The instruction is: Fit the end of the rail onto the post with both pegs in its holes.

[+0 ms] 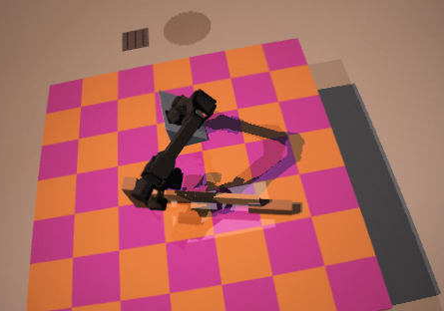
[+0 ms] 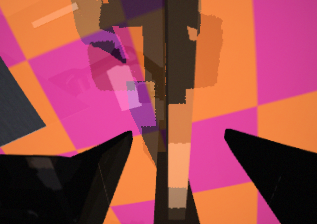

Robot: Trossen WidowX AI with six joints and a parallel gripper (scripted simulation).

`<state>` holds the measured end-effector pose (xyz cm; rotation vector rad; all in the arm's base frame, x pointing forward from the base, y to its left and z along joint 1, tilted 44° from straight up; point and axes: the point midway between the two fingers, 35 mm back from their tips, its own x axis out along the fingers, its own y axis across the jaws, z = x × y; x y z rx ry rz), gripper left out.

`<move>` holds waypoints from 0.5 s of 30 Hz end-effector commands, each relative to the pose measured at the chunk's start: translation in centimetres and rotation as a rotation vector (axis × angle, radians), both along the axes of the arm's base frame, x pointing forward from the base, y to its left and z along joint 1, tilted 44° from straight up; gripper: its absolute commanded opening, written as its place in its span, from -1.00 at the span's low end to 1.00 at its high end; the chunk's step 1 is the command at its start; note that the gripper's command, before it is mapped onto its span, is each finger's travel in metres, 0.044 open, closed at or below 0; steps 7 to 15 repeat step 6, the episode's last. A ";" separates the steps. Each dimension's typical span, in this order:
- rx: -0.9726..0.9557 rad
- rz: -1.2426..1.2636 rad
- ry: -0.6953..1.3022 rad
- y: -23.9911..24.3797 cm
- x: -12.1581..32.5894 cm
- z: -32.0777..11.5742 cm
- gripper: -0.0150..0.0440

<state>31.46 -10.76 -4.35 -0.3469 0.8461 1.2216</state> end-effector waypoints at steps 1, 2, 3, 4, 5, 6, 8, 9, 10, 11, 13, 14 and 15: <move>0.003 -0.004 0.008 0.1 -0.1 0.1 1.00; 0.003 -0.004 0.008 0.1 -0.1 0.1 1.00; 0.003 -0.004 0.008 0.1 -0.1 0.1 1.00; 0.003 -0.004 0.008 0.1 -0.1 0.1 1.00; 0.003 -0.004 0.008 0.1 -0.1 0.1 1.00; 0.003 -0.004 0.008 0.1 -0.1 0.1 1.00; 0.003 -0.004 0.008 0.1 -0.1 0.1 1.00; 0.003 -0.004 0.008 0.1 -0.1 0.1 1.00; 0.003 -0.004 0.008 0.1 -0.1 0.1 1.00; 0.003 -0.004 0.008 0.1 -0.1 0.1 1.00; 0.003 -0.004 0.008 0.1 -0.1 0.1 1.00; 0.003 -0.004 0.008 0.1 -0.1 0.1 1.00; 0.003 -0.004 0.008 0.1 -0.1 0.1 1.00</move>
